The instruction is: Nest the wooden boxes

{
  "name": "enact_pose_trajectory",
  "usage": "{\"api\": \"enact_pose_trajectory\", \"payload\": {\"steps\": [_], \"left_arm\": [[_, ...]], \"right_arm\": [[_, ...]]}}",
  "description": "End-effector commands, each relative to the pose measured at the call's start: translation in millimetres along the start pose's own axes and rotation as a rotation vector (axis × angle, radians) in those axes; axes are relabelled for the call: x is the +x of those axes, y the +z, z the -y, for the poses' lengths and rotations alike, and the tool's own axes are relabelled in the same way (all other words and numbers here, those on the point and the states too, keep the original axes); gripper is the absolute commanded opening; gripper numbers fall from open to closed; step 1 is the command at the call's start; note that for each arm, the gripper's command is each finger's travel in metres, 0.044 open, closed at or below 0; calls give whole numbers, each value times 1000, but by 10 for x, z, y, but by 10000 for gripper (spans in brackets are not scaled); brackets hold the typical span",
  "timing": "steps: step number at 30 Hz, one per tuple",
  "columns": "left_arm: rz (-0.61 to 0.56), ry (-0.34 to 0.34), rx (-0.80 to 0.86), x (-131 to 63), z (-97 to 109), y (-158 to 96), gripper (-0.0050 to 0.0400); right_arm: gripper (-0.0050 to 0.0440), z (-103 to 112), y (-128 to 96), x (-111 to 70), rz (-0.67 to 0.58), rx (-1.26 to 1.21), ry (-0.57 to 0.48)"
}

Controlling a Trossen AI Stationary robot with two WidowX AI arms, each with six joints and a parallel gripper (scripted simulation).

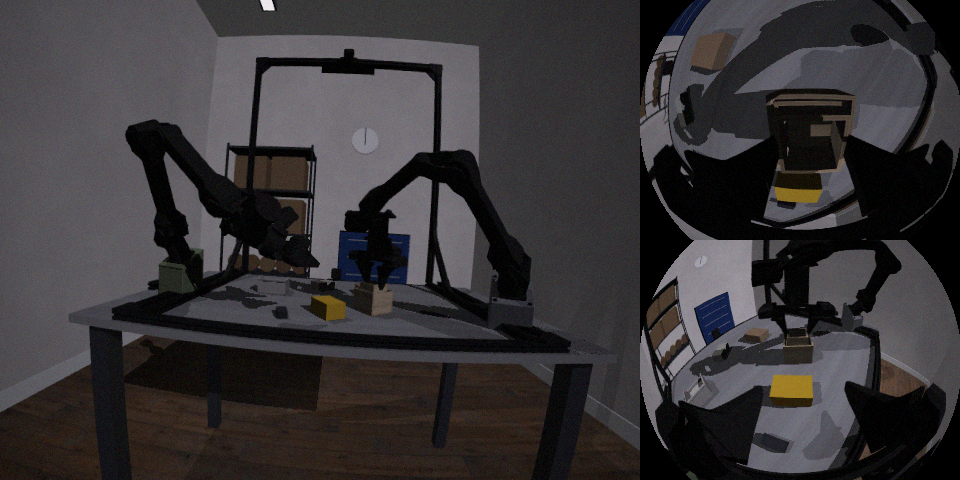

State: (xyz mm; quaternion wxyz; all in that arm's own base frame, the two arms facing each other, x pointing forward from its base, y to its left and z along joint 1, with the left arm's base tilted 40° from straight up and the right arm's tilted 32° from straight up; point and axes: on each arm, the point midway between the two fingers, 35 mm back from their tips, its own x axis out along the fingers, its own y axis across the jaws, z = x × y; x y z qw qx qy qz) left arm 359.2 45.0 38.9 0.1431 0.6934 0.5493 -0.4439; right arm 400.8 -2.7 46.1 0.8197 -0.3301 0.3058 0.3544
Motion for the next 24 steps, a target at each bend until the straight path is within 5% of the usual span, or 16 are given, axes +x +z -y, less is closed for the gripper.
{"api": "enact_pose_trajectory", "payload": {"steps": [1,21,24], "left_arm": [[-3,-4,5,16,16,-1,0],[-3,-4,5,19,-7,-12,0],[1,-2,2,12,-2,0,72]], "right_arm": [[400,0,4,-2,3,-4,0],[400,0,4,-2,3,-4,0],[400,0,4,-2,3,-4,0]]}}
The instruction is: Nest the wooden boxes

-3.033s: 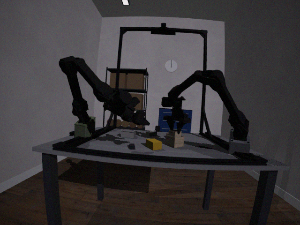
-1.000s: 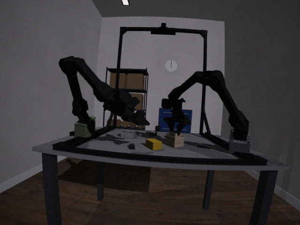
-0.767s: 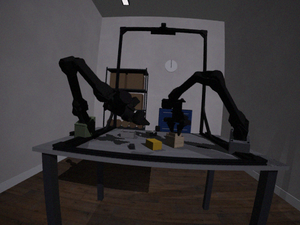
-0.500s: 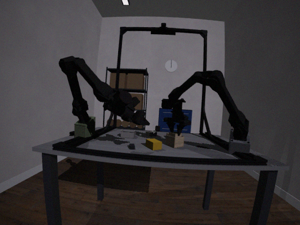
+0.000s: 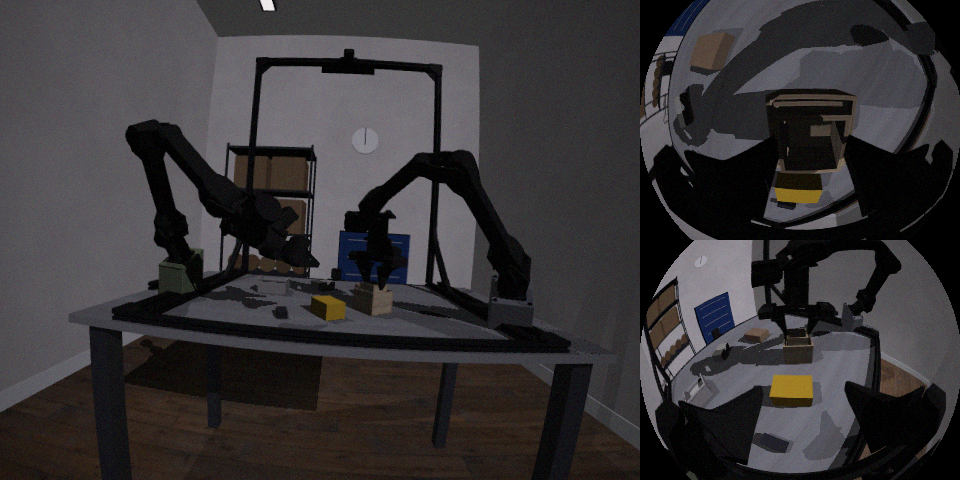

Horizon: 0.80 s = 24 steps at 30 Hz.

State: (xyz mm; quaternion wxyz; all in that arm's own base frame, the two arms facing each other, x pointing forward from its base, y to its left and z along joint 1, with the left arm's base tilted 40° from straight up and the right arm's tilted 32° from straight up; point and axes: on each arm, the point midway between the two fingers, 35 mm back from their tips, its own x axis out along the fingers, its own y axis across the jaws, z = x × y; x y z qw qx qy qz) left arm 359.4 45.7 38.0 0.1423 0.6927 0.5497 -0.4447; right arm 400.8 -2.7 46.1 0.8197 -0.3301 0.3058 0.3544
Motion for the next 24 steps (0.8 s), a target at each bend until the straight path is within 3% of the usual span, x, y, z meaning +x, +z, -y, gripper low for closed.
{"api": "enact_pose_trajectory", "payload": {"steps": [1,12,14,16,24], "left_arm": [[0,0,0,0,1,0,96],[0,0,0,0,1,0,360],[0,0,0,0,1,0,360],[0,0,0,0,1,0,400],[0,0,0,0,1,0,400]], "right_arm": [[400,0,4,-2,3,-4,0],[400,0,4,-2,3,-4,0],[400,0,4,-2,3,-4,0],[400,0,4,-2,3,-4,0],[400,0,4,-2,3,-4,0]]}}
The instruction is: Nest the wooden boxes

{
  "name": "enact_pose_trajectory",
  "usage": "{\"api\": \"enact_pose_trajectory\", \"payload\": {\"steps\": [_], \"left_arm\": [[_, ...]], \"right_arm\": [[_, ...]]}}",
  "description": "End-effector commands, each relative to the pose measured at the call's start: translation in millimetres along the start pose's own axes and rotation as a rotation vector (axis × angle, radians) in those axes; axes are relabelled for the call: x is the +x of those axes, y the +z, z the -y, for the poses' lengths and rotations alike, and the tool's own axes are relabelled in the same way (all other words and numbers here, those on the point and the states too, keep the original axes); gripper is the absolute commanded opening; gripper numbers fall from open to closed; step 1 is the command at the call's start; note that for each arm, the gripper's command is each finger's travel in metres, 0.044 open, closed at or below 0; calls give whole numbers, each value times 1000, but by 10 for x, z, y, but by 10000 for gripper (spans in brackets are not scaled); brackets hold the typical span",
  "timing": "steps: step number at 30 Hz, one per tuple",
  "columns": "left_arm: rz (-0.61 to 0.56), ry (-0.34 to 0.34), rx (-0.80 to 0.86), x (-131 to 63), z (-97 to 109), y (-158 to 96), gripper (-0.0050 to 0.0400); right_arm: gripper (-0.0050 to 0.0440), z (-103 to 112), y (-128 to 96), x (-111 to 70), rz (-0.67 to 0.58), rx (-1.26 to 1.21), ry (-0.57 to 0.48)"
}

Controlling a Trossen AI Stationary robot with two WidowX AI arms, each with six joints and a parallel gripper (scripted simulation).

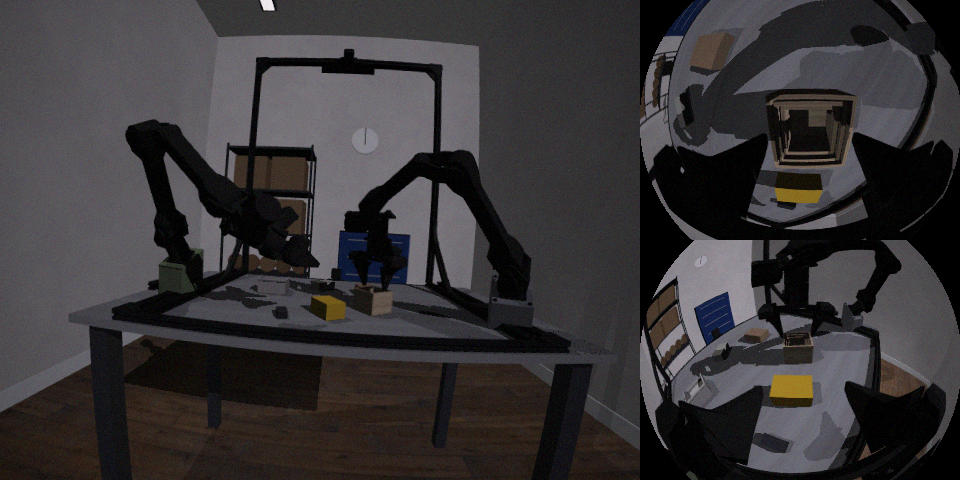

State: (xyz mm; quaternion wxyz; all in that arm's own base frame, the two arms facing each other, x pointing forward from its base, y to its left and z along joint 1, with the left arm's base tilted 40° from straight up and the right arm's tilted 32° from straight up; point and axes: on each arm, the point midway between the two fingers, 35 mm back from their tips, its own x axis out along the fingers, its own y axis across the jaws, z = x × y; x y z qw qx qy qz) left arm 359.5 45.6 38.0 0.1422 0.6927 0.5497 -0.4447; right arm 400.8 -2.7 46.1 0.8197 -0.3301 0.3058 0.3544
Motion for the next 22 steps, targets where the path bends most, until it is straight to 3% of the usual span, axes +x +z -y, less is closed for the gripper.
{"api": "enact_pose_trajectory", "payload": {"steps": [1,8,22], "left_arm": [[0,0,0,0,1,0,400],[0,0,-15,-4,1,0,400],[-1,0,-811,-233,-9,-7,400]], "right_arm": [[400,0,4,-2,3,-4,0],[400,0,4,-2,3,-4,0],[400,0,4,-2,3,-4,0]]}}
